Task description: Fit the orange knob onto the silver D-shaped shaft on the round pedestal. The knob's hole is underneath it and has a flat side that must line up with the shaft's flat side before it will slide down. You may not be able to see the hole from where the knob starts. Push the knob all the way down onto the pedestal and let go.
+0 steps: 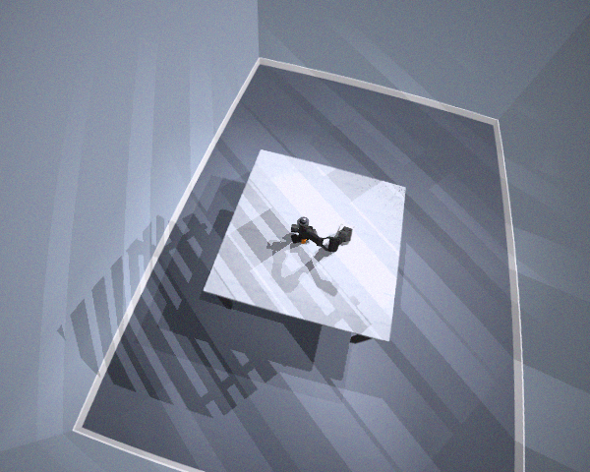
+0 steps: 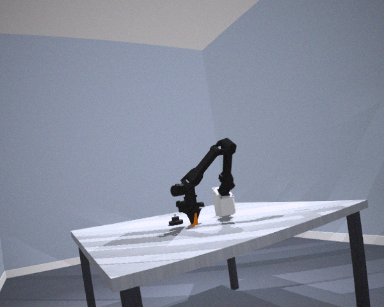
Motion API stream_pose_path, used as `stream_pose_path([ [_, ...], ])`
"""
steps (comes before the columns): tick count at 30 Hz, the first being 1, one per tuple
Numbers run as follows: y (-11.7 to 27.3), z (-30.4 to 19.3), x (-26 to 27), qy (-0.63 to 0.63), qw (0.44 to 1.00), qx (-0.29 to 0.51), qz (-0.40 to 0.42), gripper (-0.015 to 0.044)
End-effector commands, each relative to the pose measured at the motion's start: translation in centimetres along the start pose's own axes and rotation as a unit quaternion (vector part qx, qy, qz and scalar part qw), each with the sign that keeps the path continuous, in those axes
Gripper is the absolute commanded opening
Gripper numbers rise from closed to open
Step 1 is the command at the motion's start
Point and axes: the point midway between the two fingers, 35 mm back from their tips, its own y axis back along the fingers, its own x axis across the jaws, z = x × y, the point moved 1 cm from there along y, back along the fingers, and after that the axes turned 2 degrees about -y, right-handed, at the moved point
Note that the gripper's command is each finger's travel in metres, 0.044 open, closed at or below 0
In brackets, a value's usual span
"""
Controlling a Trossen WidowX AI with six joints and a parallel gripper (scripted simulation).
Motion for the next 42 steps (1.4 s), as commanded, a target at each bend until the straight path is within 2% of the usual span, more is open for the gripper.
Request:
stream_pose_path([
  [1, 0.0, 0.0, 0.0, 0.001, 1.000, 0.000, 0.000, 0.0131],
  [5, 0.0, 0.0, 0.0, 0.001, 1.000, 0.000, 0.000, 0.0236],
  [21, 0.0, 0.0, 0.0, 0.001, 1.000, 0.000, 0.000, 0.0240],
  [23, 1.0, 0.1, 0.0, 0.000, 1.000, -0.001, -0.002, 0.0292],
  [27, 7.0, 0.0, 0.0, -0.001, 1.000, -0.003, -0.002, 0.0398],
  [29, 8.1, 0.0, 0.0, 0.000, 1.000, -0.003, 0.001, 0.0440],
  [42, 6.4, 0.1, 0.0, 0.000, 1.000, -0.003, 0.001, 0.0440],
])
